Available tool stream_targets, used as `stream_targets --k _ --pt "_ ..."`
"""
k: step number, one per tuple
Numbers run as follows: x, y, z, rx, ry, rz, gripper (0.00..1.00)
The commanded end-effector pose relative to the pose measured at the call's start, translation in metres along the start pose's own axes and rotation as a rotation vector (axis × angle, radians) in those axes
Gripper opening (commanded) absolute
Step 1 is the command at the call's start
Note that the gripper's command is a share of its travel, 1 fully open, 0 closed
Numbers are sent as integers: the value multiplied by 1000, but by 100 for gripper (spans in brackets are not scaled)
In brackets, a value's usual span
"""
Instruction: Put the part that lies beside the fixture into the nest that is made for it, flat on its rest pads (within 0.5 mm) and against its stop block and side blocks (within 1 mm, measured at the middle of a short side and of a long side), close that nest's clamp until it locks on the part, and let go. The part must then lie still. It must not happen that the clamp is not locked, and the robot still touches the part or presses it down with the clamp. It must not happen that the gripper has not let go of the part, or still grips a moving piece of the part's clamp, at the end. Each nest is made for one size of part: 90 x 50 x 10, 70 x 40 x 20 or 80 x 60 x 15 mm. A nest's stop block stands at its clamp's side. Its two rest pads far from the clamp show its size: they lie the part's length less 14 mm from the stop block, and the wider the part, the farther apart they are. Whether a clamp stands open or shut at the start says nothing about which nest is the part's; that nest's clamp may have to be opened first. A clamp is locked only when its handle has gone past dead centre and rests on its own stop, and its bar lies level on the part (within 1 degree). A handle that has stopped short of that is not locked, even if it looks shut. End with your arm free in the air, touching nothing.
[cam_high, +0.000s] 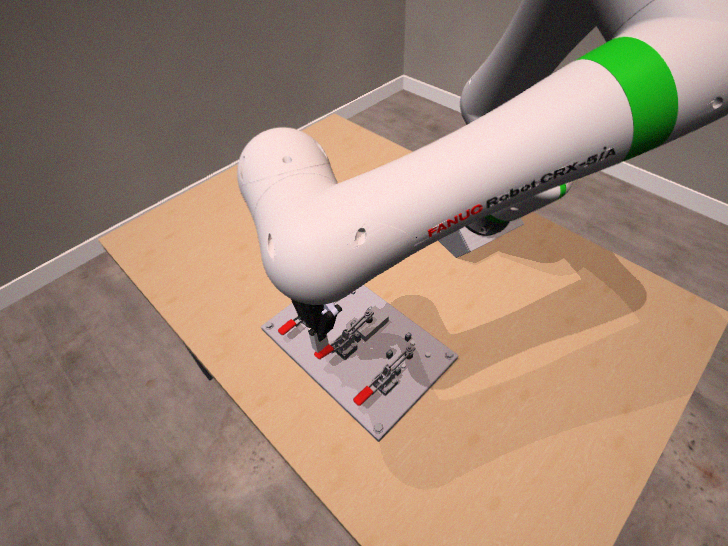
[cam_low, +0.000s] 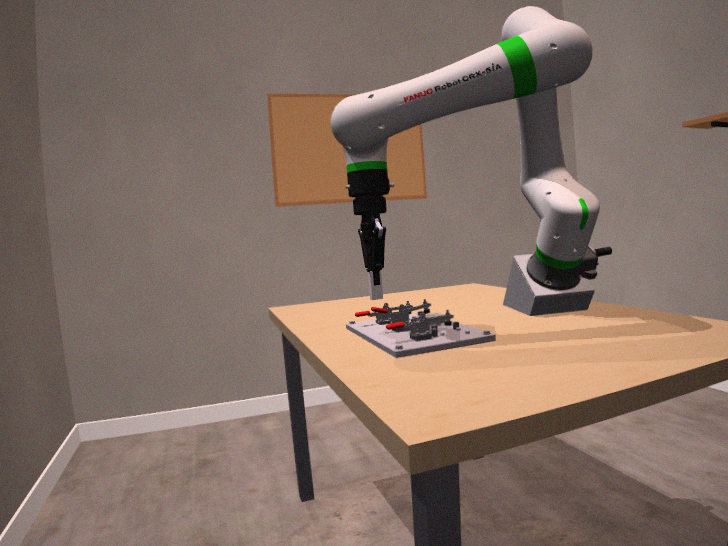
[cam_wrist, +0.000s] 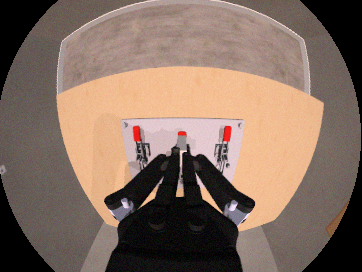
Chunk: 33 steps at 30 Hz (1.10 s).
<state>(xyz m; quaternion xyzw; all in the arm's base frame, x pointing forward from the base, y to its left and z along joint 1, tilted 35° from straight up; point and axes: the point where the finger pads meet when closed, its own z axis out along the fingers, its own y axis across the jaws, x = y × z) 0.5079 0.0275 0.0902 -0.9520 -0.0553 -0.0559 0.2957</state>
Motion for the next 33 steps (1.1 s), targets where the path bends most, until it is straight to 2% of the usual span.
stream_targets --k 1,21,33 --pt "0 0 0 0 0 0 0" --pt "0 0 0 0 0 0 0" --pt "0 0 12 0 0 0 0"
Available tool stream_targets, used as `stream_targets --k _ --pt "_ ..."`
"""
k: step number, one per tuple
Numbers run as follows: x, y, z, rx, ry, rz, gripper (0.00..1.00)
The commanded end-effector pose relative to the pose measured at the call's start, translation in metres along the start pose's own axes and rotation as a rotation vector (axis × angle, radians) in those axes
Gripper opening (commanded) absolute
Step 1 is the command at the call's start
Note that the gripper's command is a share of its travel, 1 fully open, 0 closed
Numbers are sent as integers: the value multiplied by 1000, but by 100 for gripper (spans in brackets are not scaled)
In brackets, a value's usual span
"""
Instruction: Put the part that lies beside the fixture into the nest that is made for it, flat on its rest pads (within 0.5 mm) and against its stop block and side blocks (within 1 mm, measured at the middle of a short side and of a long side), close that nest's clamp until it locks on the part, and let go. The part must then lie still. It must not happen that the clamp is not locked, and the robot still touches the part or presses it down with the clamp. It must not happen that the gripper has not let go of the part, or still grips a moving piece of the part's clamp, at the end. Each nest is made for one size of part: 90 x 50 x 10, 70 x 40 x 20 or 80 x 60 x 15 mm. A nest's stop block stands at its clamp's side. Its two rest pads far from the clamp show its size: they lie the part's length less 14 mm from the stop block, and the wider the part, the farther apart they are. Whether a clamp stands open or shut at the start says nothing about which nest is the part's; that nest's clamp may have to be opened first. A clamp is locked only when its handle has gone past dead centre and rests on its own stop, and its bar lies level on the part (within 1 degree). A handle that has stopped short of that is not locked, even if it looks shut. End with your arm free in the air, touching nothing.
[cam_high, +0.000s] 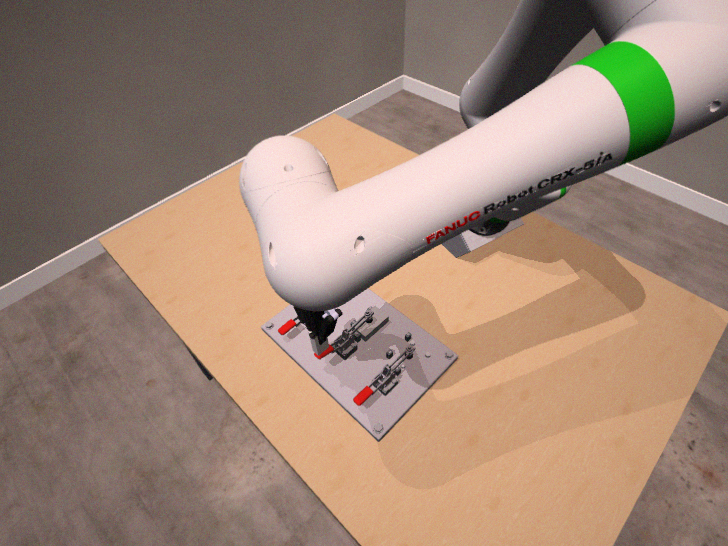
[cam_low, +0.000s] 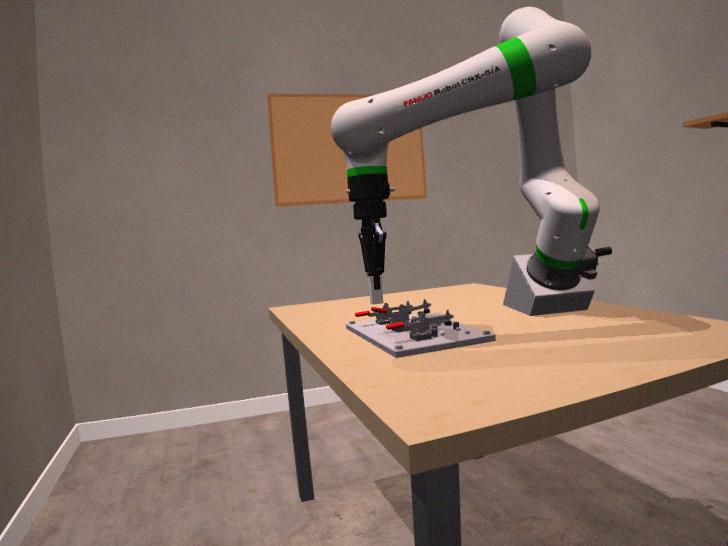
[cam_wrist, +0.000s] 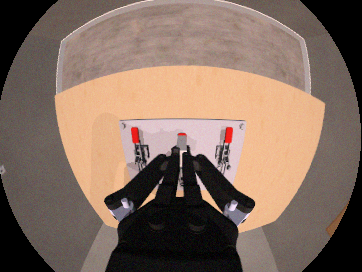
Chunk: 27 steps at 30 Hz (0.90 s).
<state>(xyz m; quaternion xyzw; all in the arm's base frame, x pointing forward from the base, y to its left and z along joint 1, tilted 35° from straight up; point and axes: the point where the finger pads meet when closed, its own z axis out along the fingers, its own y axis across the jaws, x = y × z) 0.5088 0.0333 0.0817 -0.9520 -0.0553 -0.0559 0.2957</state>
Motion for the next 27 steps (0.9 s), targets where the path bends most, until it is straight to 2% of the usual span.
stream_targets --k 1,27 --pt "0 0 2 0 0 0 0" --pt "0 0 5 0 0 0 0"
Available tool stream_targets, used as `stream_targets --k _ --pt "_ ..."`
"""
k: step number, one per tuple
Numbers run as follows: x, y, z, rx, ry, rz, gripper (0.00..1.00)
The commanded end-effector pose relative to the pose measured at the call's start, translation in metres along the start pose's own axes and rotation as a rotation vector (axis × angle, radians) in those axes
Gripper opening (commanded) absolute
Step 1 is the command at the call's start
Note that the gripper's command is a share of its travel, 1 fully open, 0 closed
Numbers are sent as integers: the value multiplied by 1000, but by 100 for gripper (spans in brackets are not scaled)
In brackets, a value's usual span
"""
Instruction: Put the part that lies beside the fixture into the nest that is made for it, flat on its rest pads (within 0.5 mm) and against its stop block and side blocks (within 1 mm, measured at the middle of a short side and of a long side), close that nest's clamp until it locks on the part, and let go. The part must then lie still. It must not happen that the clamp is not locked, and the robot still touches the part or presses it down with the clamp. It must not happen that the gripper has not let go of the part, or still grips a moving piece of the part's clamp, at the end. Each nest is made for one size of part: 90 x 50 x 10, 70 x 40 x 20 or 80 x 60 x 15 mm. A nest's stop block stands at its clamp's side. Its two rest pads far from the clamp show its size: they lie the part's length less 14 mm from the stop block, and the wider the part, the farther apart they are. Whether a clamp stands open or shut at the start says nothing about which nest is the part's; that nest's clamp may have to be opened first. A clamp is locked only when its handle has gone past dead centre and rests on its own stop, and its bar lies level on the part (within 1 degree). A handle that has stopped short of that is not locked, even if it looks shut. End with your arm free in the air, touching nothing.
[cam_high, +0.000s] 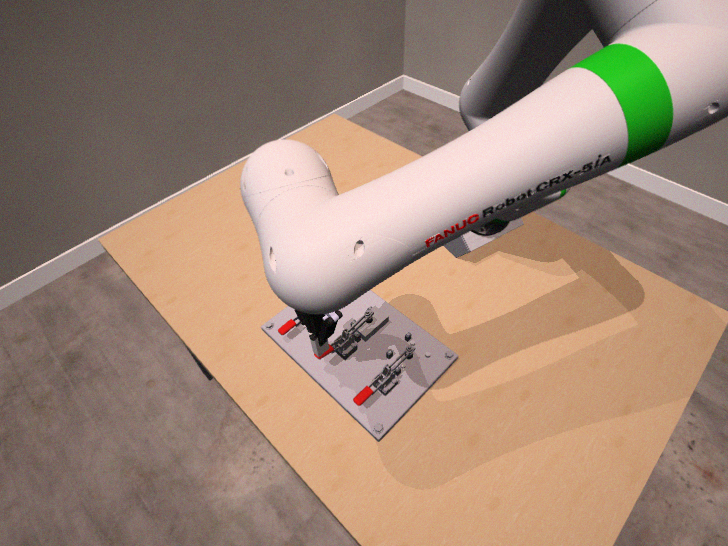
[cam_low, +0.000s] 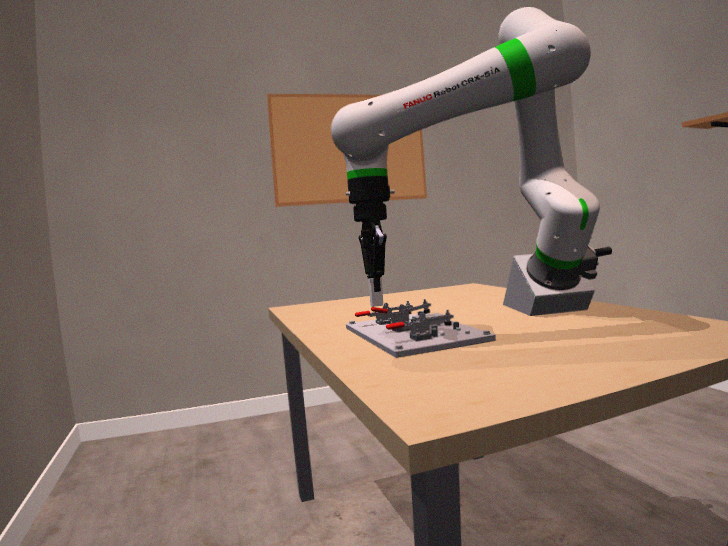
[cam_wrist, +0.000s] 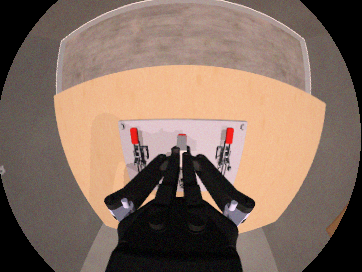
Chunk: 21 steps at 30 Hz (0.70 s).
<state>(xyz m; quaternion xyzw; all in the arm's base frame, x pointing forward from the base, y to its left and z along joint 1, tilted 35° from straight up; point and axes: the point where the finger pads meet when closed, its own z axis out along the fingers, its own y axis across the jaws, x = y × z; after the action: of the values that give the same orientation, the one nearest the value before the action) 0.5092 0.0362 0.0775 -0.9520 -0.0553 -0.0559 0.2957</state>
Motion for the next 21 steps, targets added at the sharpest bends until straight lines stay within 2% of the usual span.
stream_targets --k 1,21 --pt "0 0 0 0 0 0 0" --pt "0 0 2 0 0 0 0"
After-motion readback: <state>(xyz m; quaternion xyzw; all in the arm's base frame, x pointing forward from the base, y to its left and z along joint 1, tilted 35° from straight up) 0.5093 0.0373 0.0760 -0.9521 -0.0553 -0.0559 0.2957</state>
